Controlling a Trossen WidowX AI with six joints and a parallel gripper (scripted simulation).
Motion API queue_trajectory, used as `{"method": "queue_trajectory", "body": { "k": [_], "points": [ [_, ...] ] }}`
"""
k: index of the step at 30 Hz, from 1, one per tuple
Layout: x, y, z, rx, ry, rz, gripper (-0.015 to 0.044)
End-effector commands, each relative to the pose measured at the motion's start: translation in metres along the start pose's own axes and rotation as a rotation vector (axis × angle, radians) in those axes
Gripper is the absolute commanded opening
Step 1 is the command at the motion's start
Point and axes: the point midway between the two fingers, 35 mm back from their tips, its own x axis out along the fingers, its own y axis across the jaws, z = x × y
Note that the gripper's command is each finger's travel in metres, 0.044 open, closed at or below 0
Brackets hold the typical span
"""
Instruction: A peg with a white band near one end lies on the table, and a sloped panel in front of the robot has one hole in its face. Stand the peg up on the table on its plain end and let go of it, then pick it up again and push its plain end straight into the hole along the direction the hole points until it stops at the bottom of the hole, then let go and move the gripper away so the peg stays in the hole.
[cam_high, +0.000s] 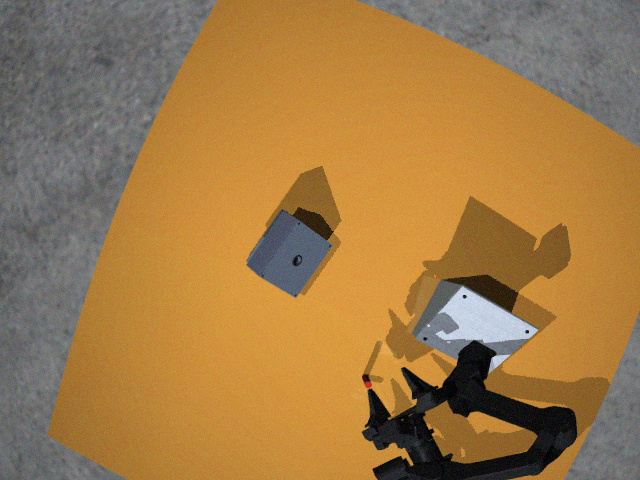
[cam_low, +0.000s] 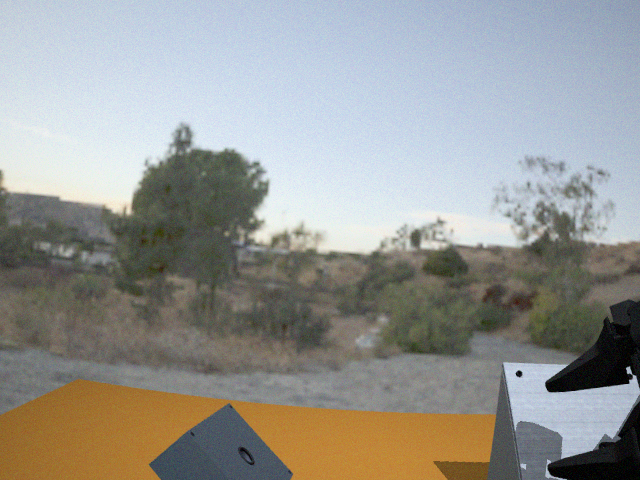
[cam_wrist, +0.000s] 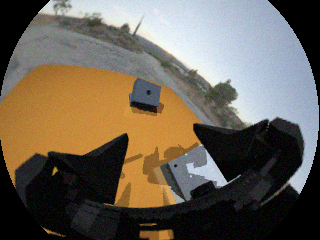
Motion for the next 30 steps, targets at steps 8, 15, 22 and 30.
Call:
{"method": "queue_trajectory", "body": {
  "k": [8,15,22,30],
  "points": [
    [0.008,0.001,-0.022,-0.167,0.302,-0.076,0.0440],
    [0.010,0.003,-0.035,-0.220,0.513,-0.060,0.0440],
    [0.010,0.009,-0.044,-0.222,0.713,0.011,0.0440],
    [0.010,0.021,-0.044,-0.164,0.894,0.155,0.0440]
  ]
}}
